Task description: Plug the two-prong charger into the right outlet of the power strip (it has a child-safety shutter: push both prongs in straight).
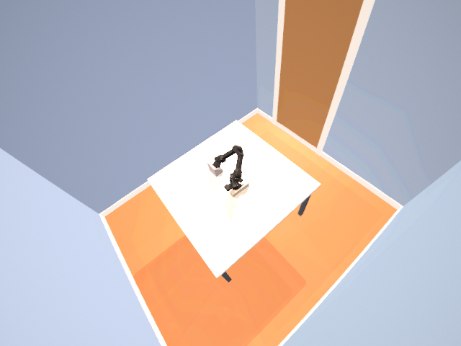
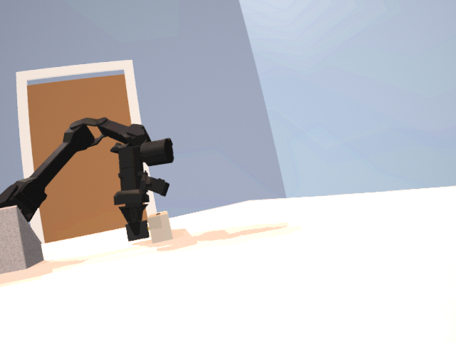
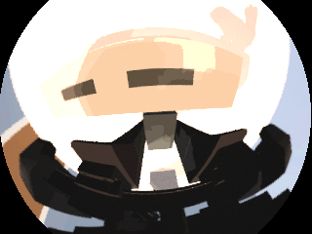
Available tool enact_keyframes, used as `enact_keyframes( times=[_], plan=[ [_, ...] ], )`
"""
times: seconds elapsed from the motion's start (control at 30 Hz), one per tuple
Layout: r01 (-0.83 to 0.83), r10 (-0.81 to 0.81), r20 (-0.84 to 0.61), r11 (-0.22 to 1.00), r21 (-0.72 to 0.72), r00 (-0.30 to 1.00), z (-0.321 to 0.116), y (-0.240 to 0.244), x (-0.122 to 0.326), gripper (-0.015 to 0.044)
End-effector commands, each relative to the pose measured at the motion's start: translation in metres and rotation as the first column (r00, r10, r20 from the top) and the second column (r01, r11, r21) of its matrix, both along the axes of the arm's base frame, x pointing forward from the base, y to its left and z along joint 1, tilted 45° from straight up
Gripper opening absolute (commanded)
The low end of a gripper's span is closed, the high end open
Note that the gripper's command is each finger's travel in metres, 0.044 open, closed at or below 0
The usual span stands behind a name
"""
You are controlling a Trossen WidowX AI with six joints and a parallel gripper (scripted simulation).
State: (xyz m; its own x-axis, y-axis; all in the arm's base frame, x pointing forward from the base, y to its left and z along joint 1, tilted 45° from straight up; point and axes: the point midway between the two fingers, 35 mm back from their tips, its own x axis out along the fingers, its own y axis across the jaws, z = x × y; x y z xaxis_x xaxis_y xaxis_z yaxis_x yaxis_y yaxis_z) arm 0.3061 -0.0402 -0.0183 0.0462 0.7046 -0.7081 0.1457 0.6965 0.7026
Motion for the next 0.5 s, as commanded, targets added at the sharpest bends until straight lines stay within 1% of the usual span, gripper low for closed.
enact_keyframes(
  times=[0.0,0.47],
  plan=[
    [0.001,-0.001,0.023,1.000,-0.008,1.000,0.0011,-0.0021,0.0084,0.0000],
    [0.001,-0.001,0.023,1.000,-0.009,1.000,0.0014,-0.0032,0.0140,0.0000]
  ],
)
